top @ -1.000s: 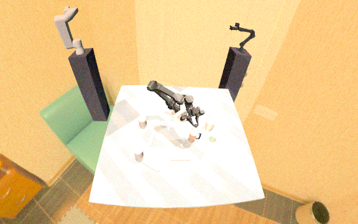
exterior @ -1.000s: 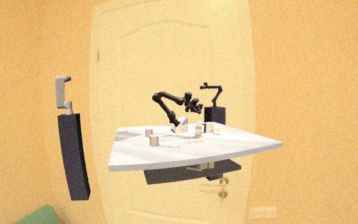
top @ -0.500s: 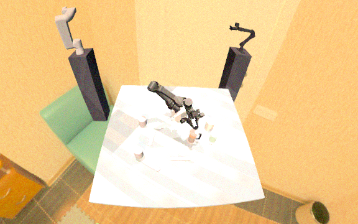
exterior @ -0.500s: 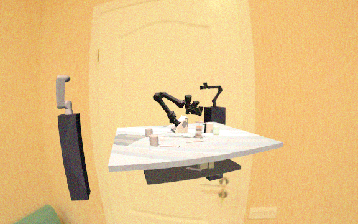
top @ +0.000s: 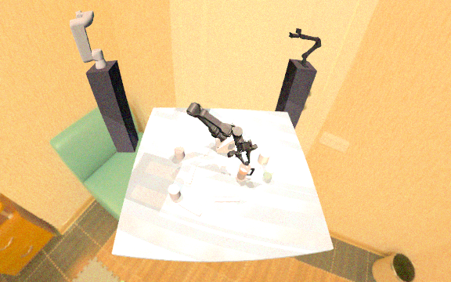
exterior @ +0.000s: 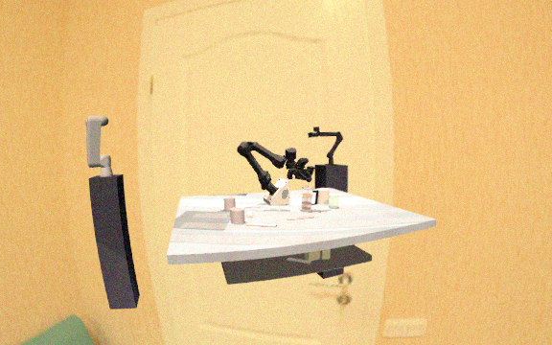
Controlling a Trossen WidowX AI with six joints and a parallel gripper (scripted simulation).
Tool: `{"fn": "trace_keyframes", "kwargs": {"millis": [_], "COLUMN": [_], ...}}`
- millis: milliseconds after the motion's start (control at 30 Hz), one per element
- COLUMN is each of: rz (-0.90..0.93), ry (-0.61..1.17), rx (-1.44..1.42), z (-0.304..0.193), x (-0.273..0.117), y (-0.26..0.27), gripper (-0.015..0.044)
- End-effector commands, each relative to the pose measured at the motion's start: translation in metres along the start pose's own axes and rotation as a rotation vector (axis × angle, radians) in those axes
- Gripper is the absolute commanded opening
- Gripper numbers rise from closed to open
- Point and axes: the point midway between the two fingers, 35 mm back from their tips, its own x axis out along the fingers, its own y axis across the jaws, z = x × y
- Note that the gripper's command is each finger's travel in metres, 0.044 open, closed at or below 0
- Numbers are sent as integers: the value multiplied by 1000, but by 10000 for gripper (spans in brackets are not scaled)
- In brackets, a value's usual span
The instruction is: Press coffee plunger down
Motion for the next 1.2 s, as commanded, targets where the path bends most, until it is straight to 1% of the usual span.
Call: {"fn": "trace_keyframes", "kwargs": {"millis": [0, 1167], "rz": [-9, -10], "ry": [54, 54], "rx": [-36, -35], "z": [-17, -13], "x": [7, 9], "y": [-1, 2], "gripper": [118, 118]}}
